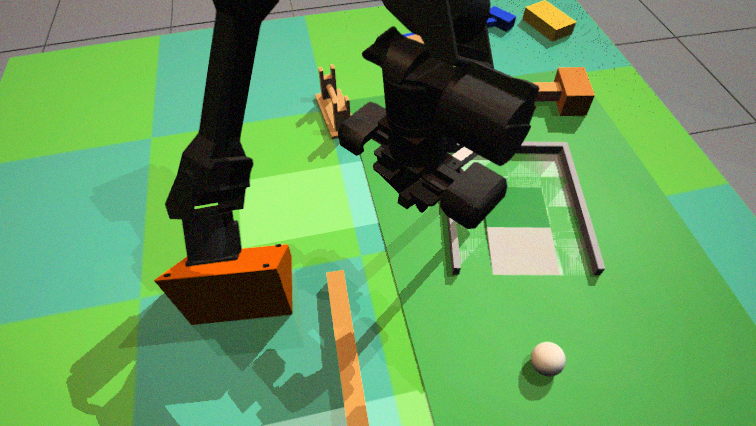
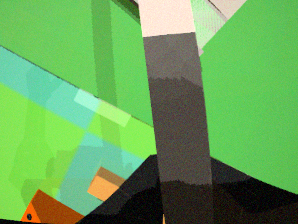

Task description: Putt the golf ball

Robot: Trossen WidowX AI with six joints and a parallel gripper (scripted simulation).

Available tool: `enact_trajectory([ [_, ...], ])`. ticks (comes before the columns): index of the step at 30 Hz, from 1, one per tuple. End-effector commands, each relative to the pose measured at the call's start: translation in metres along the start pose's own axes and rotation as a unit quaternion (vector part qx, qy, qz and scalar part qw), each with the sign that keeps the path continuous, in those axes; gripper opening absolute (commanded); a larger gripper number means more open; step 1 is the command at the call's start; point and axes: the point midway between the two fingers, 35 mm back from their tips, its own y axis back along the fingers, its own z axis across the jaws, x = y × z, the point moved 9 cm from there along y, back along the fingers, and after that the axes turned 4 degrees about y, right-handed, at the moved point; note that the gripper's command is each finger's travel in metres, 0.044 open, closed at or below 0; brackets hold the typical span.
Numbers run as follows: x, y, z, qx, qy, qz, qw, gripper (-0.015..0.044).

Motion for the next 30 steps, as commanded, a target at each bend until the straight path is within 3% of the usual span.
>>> enact_trajectory([
  [1, 0.016, 0.002, -0.015, 0.001, -0.047, 0.004, 0.999, 0.0000],
  [30, 0.182, -0.010, -0.093, -0.015, -0.398, 0.041, 0.916, 0.0000],
])
